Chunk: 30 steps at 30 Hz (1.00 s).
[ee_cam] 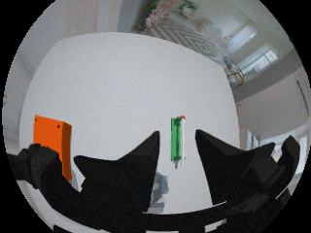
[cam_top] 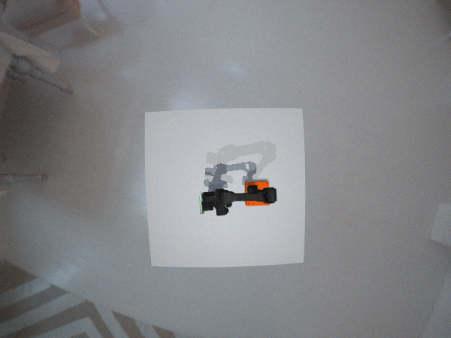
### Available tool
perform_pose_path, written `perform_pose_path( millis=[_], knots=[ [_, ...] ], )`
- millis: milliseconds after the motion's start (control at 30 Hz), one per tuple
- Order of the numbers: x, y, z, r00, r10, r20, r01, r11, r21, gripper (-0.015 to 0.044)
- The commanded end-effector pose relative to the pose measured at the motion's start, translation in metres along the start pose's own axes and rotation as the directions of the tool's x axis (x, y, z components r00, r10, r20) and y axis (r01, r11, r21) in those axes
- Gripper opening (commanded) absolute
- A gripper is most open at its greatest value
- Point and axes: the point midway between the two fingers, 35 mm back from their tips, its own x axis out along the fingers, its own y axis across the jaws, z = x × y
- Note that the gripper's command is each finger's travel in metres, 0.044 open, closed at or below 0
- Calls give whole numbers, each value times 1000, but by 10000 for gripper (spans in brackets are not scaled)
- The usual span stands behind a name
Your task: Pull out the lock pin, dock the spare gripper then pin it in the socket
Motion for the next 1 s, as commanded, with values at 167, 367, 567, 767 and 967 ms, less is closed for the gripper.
perform_pose_path(
  millis=[167, 367, 567, 767, 967],
  knots=[
    [38, -46, -14, 927, 235, -292, -205, 970, 132, 180],
    [68, -71, -26, 784, 344, -517, -269, 939, 217, 180],
    [99, -88, -35, 590, 369, -718, -277, 928, 249, 180],
    [102, -90, -36, 567, 366, -738, -276, 929, 248, 180],
    [107, -88, -41, 567, 366, -738, -276, 929, 248, 180]
  ],
)
